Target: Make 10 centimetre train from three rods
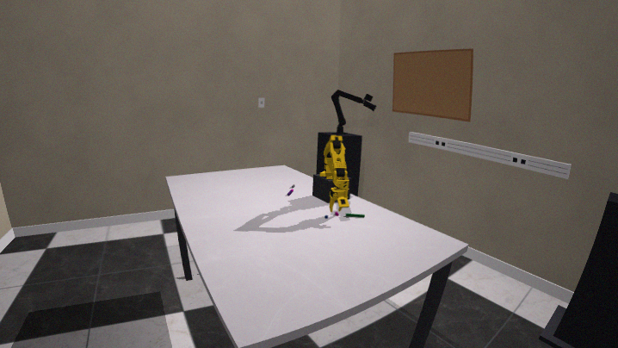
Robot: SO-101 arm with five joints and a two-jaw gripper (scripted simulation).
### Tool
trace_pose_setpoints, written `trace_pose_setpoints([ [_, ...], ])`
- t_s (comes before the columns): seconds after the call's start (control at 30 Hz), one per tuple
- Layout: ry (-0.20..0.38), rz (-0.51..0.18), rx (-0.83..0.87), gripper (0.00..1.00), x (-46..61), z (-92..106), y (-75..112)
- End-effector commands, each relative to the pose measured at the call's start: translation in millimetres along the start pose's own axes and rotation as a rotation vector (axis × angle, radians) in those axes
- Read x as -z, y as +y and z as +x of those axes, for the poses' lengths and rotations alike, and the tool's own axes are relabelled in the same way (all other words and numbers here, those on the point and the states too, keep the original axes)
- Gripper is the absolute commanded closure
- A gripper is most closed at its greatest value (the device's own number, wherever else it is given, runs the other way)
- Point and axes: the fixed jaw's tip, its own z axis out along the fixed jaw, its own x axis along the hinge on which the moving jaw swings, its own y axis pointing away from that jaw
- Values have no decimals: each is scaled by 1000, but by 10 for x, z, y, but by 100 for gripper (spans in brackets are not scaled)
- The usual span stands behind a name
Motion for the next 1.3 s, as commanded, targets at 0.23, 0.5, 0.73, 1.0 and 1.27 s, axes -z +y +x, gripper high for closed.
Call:
trace_pose_setpoints([
  [0.23, -12, 0, 4, 81, -112, -23, 25],
  [0.5, -13, 0, 4, 81, -134, -20, 26],
  [0.73, -27, 1, 4, 81, -135, -42, 23],
  [1.0, -27, 1, 4, 81, -135, -42, 23],
  [1.27, -27, 1, 4, 82, -135, -42, 23],
])
